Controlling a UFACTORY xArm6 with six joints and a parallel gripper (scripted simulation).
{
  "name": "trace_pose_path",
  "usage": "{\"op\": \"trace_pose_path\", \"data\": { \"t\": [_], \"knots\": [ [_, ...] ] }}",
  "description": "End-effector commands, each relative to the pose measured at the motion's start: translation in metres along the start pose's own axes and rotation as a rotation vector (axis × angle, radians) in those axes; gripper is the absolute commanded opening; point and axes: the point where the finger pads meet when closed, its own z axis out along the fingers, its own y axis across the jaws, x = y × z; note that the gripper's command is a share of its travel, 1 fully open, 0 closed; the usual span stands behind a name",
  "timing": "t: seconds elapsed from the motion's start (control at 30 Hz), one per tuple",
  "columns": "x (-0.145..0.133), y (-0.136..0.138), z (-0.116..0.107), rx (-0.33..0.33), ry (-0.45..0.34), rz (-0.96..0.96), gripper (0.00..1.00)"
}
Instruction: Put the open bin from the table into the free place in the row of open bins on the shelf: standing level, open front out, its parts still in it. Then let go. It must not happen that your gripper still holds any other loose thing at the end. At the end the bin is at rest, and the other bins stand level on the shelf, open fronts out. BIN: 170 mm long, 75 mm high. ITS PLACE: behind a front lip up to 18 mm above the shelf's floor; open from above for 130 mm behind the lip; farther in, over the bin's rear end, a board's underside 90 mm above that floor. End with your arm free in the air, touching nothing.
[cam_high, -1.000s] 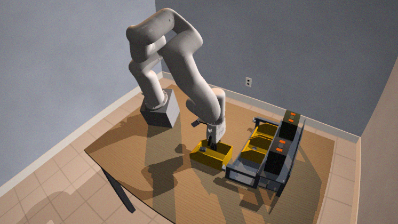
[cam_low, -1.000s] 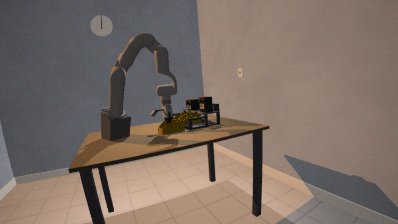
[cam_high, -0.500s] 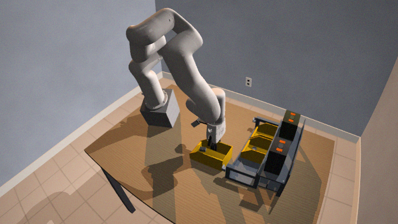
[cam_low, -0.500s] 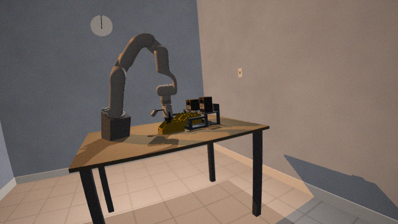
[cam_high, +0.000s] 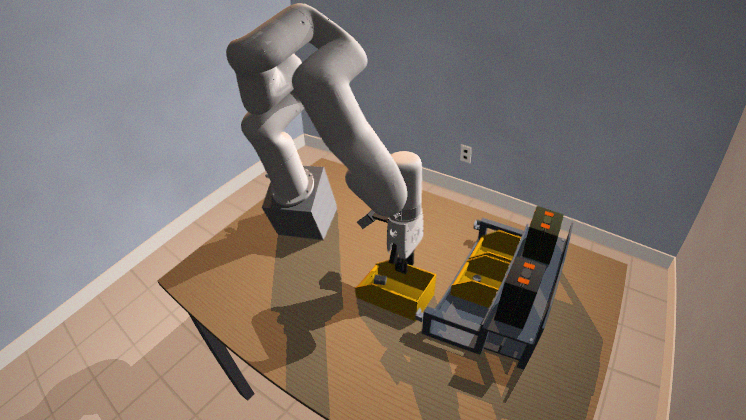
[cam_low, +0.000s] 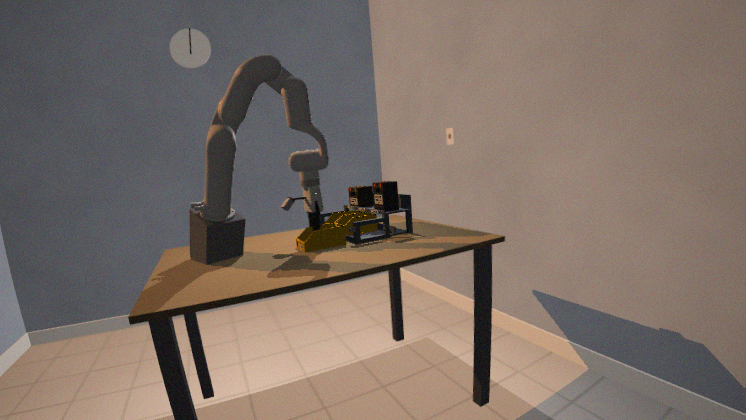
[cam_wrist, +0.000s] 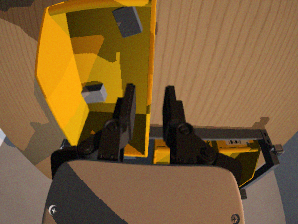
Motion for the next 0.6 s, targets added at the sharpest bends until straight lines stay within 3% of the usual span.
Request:
{"op": "trace_pose_path", "data": {
  "t": [0.0,0.3,0.47,0.57],
  "knots": [
    [0.0,-0.001,-0.008,0.0,0.008,-0.002,0.28],
    [0.0,-0.001,-0.008,0.0,0.008,-0.002,0.28],
    [-0.001,-0.001,-0.063,0.0,0.008,-0.002,0.28],
    [-0.001,-0.001,-0.063,0.0,0.008,-0.002,0.28]
  ]
}}
